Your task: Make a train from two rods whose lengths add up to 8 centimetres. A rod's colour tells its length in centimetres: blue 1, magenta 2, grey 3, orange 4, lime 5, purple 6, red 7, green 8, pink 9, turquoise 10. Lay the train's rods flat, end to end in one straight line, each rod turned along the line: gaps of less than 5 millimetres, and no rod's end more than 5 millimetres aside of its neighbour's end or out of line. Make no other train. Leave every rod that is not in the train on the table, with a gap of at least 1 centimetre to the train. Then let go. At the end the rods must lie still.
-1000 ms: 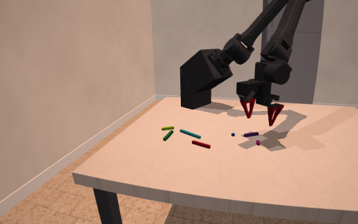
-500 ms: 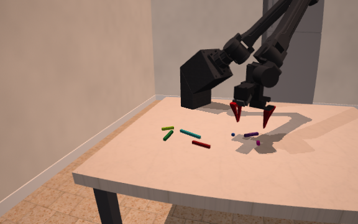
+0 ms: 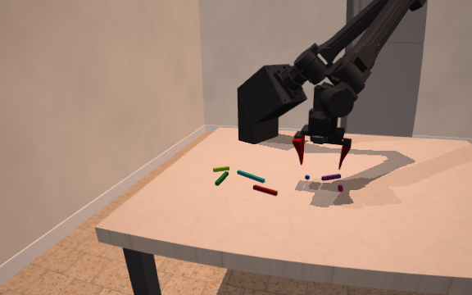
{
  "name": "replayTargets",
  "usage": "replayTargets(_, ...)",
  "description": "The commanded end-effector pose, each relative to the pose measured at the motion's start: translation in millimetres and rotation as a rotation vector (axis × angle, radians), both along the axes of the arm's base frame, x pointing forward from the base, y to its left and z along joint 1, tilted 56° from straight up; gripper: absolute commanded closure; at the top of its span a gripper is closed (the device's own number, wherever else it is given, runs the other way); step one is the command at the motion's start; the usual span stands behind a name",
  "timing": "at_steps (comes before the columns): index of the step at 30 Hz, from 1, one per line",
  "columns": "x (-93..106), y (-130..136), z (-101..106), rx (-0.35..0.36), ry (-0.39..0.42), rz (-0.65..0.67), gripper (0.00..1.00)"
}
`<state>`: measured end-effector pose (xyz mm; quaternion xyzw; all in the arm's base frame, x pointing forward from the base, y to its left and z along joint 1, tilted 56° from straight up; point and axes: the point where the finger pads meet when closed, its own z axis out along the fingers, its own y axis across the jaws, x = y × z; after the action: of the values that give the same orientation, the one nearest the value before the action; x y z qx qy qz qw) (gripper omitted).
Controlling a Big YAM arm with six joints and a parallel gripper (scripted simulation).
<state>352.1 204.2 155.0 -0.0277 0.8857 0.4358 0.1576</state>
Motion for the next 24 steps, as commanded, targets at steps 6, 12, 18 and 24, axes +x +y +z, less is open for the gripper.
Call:
replayTargets(6, 27.9, -17, -3, -0.06, -0.2, 0.111, 0.0)
replayTargets(12, 38.2, -26, -12, -0.095, -0.303, 0.187, 0.0)
replayTargets(18, 43.5, -31, -16, -0.114, -0.355, 0.223, 0.0)
replayTargets(24, 56.3, -45, -27, -0.157, -0.495, 0.323, 0.0)
